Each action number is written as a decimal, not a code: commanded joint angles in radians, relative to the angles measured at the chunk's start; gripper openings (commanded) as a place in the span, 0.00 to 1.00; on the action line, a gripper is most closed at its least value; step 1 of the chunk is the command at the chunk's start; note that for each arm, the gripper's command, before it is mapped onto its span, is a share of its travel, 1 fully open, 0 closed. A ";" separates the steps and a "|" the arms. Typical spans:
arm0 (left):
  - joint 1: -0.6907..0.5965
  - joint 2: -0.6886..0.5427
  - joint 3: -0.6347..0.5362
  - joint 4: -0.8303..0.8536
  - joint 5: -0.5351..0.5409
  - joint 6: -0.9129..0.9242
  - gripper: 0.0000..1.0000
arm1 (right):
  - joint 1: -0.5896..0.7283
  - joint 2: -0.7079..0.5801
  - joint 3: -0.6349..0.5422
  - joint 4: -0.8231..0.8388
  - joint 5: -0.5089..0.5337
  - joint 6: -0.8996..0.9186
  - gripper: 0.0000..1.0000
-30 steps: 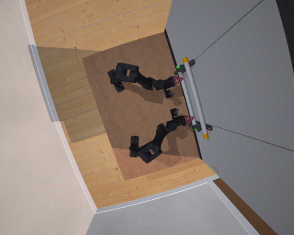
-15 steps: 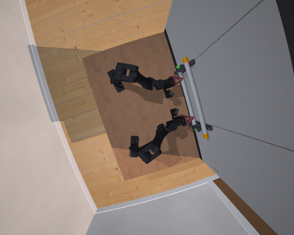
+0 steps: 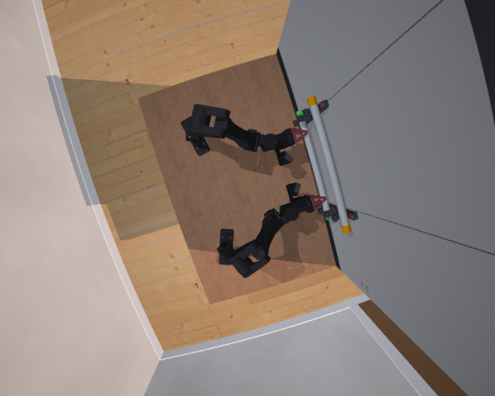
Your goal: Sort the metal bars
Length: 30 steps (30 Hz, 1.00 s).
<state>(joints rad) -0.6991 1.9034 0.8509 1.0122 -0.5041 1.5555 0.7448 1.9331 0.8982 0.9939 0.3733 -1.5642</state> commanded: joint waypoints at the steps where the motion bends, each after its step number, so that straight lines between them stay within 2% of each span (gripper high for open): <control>1: 0.002 -0.041 0.028 -0.028 -0.006 0.016 0.00 | -0.003 -0.041 0.024 -0.023 0.005 -0.007 0.00; 30: 0.001 -0.114 0.063 -0.137 -0.009 0.014 0.00 | -0.002 -0.111 0.058 -0.128 0.007 -0.006 0.00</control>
<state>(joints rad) -0.6991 1.8427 0.8669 0.8558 -0.4965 1.5238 0.7452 1.8736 0.9119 0.8448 0.3664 -1.5410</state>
